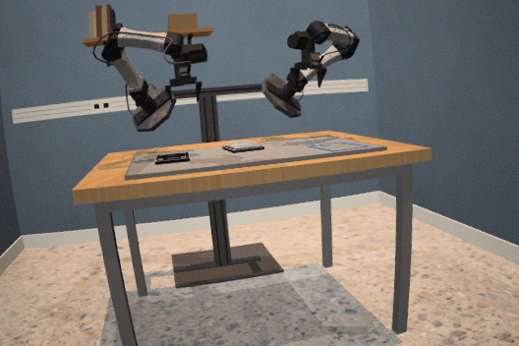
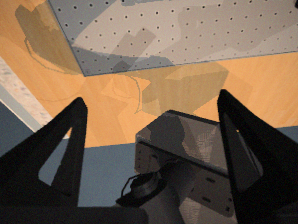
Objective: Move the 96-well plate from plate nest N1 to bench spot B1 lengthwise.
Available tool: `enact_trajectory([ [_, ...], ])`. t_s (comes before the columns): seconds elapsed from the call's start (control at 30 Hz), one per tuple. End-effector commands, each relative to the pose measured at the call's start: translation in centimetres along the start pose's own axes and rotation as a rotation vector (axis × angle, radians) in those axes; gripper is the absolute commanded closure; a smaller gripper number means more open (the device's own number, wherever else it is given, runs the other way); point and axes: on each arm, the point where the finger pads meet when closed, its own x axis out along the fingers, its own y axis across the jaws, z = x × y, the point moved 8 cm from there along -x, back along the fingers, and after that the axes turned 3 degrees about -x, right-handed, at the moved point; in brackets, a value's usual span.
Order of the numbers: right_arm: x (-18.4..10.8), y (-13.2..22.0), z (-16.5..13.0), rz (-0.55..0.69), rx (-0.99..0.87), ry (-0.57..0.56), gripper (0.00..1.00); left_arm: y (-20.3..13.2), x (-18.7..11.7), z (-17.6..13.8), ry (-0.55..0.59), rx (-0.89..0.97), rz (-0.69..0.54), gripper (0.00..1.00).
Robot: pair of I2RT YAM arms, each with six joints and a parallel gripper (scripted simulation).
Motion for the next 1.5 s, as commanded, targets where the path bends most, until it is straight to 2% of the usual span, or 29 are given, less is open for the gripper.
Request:
enact_trajectory([
  [0.0,-1.1,-1.8,-1.0,-0.011,-0.034,0.009,0.0,-0.3,-0.6,0.5,0.001,-0.011,0.072,0.0],
  [0.6,-4.0,-8.9,-1.6,-0.017,-0.035,0.013,0.0,-0.3,-0.6,0.5,0.001,-0.011,0.072,0.0],
  [1.03,-3.9,-8.7,-1.1,-0.016,-0.018,0.009,0.0,-0.3,-0.6,0.5,0.001,-0.011,0.072,0.0],
  [1.23,-3.9,-8.7,-1.1,-0.016,-0.018,0.009,0.0,0.7,2.0,-0.3,0.18,0.0,-0.033,0.0],
  [1.3,-3.9,-8.7,-1.1,-0.016,-0.018,0.009,0.0,0.7,2.0,-0.3,0.18,0.0,-0.033,0.0],
  [1.47,-3.9,-8.7,-1.1,-0.016,-0.018,0.009,0.0,1.6,3.1,0.3,0.305,-0.019,-0.126,0.0],
])
